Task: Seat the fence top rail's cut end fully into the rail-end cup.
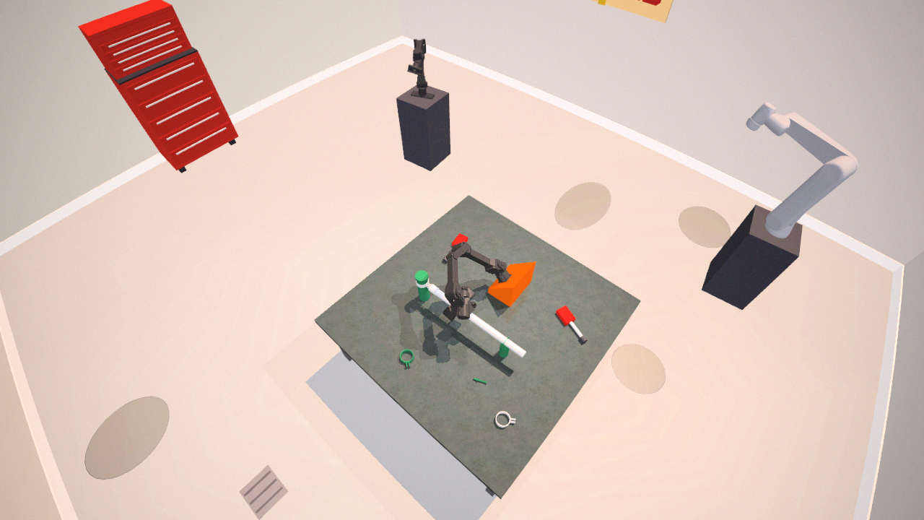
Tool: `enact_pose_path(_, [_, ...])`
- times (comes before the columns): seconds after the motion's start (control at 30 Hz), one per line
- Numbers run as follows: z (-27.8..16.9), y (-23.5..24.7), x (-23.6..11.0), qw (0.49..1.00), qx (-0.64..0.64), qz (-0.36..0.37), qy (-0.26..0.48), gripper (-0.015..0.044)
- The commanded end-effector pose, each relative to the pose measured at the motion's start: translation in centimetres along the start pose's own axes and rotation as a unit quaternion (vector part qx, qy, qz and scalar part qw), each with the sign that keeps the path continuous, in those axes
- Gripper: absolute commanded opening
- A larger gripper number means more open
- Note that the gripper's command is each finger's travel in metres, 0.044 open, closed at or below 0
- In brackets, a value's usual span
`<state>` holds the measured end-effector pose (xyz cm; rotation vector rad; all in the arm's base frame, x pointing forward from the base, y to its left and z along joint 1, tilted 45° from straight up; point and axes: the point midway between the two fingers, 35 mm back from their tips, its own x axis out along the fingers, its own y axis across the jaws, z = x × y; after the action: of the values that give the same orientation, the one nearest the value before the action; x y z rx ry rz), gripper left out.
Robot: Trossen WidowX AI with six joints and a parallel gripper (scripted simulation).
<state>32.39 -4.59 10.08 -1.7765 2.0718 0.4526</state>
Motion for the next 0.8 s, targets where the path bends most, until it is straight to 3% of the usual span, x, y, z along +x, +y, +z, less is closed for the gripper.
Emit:
enact_pose_path(0.0, [-0.91,-0.21,-0.32,1.0,-0.001,-0.008,0.008,0.0])
enact_pose_path(0.77, [-0.64,-0.09,0.01,1.0,0.0,0.001,-0.001,0.0])
